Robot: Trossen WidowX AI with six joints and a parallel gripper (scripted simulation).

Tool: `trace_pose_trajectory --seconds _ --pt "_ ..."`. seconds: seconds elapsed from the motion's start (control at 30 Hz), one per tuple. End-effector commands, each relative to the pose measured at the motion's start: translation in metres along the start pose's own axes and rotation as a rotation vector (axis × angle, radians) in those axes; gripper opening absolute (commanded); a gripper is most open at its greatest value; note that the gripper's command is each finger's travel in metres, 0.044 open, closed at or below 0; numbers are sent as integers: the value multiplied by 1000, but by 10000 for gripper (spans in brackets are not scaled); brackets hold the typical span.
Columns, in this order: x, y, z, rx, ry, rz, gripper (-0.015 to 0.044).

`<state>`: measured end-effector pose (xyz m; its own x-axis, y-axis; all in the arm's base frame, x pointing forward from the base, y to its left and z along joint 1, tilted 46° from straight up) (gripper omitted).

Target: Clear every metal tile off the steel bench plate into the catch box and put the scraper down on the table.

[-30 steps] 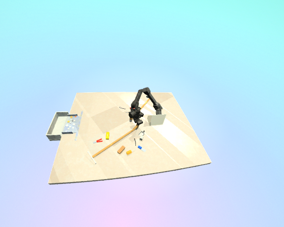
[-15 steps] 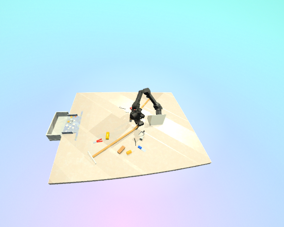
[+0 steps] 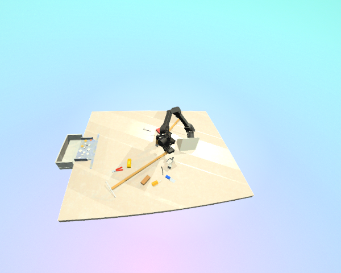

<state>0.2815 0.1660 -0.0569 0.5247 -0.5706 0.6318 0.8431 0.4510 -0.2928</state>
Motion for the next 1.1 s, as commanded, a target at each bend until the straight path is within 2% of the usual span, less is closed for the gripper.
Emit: trace_pose_trajectory --seconds 0.0,1.07 --pt "-10 3 0 2 8 -6 0" --pt "-63 3 -2 -1 7 -7 0"
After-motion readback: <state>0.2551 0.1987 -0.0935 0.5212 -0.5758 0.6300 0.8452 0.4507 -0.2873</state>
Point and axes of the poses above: the point midway between the two fingers, 35 mm back from their tips, its own z axis back along the fingers, its own x axis across the jaws, y = z × x, the point moved 3 cm from there along z, back along the fingers, and after that the axes turned 5 degrees about z, right-handed, at the moved point
